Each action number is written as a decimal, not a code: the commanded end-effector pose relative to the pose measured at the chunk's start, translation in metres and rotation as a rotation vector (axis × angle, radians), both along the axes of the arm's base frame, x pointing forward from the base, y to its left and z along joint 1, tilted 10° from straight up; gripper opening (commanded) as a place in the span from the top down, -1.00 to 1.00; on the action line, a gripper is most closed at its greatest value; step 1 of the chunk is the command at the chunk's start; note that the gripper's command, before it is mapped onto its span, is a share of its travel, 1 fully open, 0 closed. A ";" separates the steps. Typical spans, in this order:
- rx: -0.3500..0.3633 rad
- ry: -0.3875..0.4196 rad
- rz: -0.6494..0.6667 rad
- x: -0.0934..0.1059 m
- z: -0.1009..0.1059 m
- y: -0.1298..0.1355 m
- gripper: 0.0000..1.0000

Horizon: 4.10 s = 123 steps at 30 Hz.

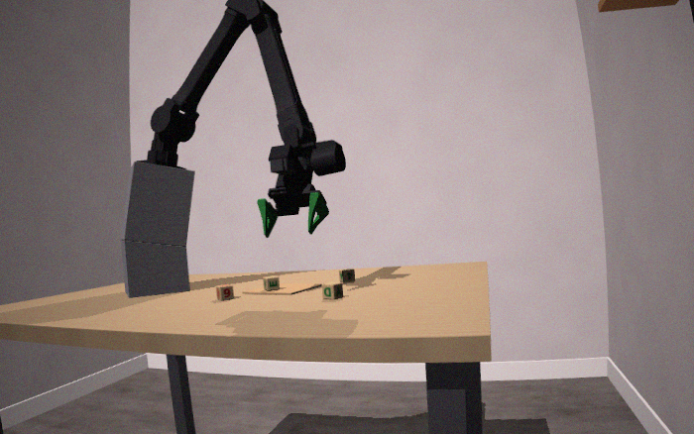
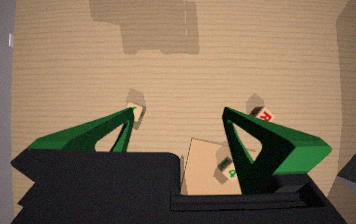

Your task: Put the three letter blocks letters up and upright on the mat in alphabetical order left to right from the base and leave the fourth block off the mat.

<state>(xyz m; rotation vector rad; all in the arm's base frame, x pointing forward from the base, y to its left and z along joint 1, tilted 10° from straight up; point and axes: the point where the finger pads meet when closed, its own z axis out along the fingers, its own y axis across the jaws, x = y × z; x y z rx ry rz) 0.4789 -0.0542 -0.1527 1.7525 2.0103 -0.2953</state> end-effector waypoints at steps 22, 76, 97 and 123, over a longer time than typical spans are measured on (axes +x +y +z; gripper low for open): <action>0.001 -0.034 -0.026 0.100 0.035 0.009 -1.00; 0.290 0.170 0.524 -0.033 0.027 0.050 -1.00; 0.449 0.210 0.844 -0.113 0.026 0.084 -1.00; 0.277 0.294 1.431 -0.104 -0.003 0.091 -1.00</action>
